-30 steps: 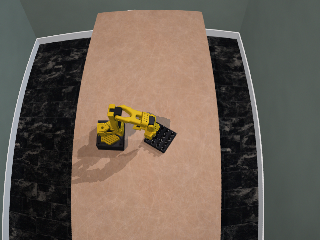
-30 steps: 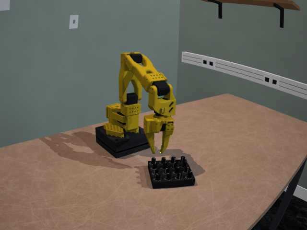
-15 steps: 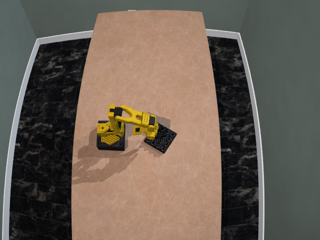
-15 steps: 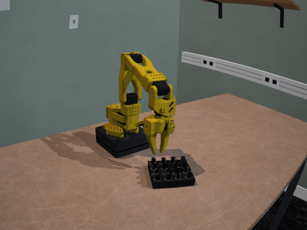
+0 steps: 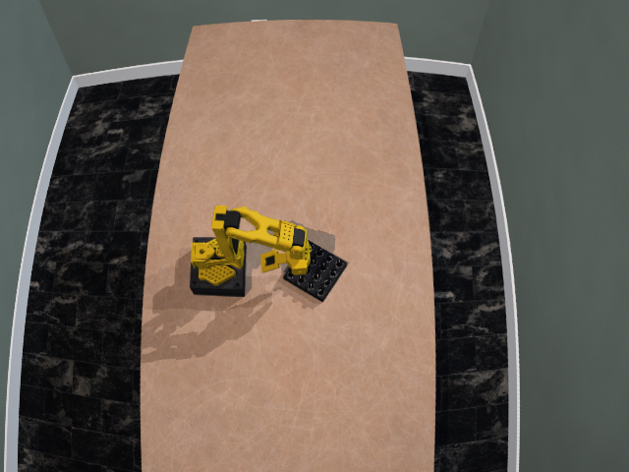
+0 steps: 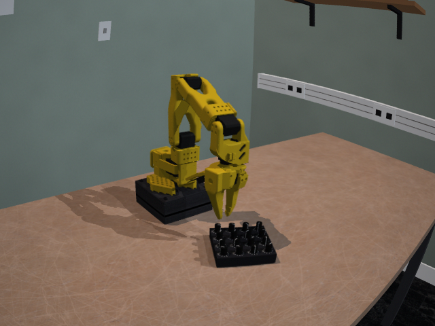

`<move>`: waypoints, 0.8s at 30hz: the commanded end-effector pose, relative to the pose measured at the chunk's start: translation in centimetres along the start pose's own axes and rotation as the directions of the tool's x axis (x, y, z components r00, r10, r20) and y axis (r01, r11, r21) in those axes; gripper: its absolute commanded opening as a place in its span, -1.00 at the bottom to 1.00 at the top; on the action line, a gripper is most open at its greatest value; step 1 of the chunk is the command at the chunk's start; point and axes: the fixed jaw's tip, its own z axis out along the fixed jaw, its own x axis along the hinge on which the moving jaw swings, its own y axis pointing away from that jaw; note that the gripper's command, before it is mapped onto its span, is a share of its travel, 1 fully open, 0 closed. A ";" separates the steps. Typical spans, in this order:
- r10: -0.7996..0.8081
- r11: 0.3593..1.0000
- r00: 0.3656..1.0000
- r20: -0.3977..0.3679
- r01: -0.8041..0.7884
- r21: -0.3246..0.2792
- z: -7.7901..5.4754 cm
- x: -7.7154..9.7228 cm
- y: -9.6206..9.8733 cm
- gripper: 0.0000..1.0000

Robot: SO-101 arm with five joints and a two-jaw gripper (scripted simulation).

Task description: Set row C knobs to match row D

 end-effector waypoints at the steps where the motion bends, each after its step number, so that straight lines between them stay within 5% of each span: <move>1: -0.045 0.999 0.999 -0.003 0.045 0.001 0.0 -0.1 -0.1 -0.81; 24: -0.093 0.996 0.996 -0.003 0.093 0.000 0.0 -0.1 -0.1 -0.81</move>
